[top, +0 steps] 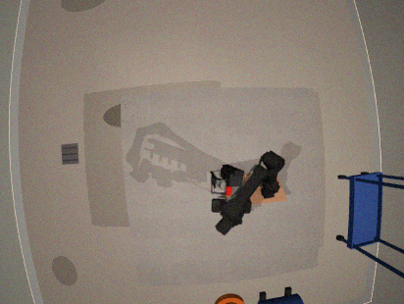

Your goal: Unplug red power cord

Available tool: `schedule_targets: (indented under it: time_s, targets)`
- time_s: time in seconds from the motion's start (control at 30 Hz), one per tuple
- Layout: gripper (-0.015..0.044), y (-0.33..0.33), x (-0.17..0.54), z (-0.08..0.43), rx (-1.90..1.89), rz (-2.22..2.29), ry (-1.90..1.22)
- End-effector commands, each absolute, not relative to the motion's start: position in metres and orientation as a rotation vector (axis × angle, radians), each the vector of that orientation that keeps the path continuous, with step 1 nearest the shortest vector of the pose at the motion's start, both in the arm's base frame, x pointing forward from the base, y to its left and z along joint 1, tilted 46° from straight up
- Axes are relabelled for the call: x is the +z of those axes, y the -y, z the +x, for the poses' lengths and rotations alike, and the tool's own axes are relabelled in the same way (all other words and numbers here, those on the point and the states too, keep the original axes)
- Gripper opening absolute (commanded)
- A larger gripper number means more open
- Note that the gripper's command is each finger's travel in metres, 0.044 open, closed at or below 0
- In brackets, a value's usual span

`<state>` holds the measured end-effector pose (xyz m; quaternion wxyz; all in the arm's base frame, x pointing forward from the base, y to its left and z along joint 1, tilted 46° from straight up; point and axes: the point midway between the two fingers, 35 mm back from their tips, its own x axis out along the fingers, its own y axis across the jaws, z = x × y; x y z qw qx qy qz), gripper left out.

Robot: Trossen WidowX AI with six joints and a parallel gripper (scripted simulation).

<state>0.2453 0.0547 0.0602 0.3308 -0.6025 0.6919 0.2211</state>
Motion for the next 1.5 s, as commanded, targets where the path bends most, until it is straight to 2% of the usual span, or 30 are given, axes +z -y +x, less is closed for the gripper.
schedule_targets:
  time_s: [0.0, 0.97, 1.47]
  targets:
    - [0.0160, -0.051, 0.058, 0.245, 0.556, -1.584, -1.824]
    - [0.0160, -0.022, 0.088, 0.238, 0.555, -1.586, -1.827]
    - [0.0160, -0.013, 0.079, 0.237, 0.554, -1.586, -1.827]
